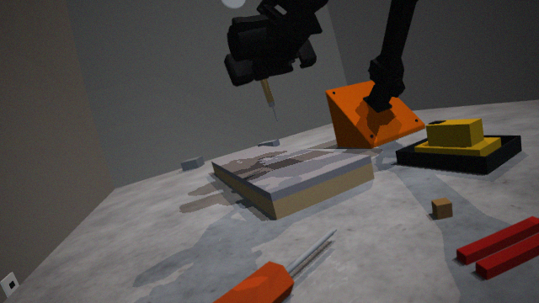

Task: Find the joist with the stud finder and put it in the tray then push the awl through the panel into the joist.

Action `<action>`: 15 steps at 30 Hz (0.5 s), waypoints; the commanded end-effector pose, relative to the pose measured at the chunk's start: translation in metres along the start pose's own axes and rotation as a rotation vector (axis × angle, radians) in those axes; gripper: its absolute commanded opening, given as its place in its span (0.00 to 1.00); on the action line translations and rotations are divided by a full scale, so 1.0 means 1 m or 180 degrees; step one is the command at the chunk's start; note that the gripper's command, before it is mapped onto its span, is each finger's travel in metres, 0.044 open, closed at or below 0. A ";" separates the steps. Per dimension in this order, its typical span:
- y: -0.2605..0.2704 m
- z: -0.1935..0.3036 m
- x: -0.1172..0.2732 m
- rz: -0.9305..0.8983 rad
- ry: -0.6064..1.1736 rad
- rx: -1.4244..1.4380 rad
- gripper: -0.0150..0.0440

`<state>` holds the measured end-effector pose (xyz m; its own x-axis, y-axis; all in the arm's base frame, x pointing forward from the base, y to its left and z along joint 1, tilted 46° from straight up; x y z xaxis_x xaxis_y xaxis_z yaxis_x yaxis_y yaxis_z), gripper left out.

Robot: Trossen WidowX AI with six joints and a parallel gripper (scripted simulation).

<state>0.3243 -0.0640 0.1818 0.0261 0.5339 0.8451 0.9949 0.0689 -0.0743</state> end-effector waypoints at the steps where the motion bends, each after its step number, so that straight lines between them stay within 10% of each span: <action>1: 0.012 0.005 0.010 -0.0010 -0.0066 -0.0075 0.25; 15: 0.036 0.025 0.030 -0.0033 -0.0163 -0.0205 0.25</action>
<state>0.3560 -0.0236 0.1890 0.0150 0.5673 0.8234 0.9988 0.0304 -0.0392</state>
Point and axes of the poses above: the point midway between the two fingers, 35 mm back from their tips, its own x axis back along the fingers, its own y axis across the jaws, z = x × y, the point moved 6 cm from there along x, back along the fingers, and after that the axes turned 6 degrees about x, right-handed, at the moved point
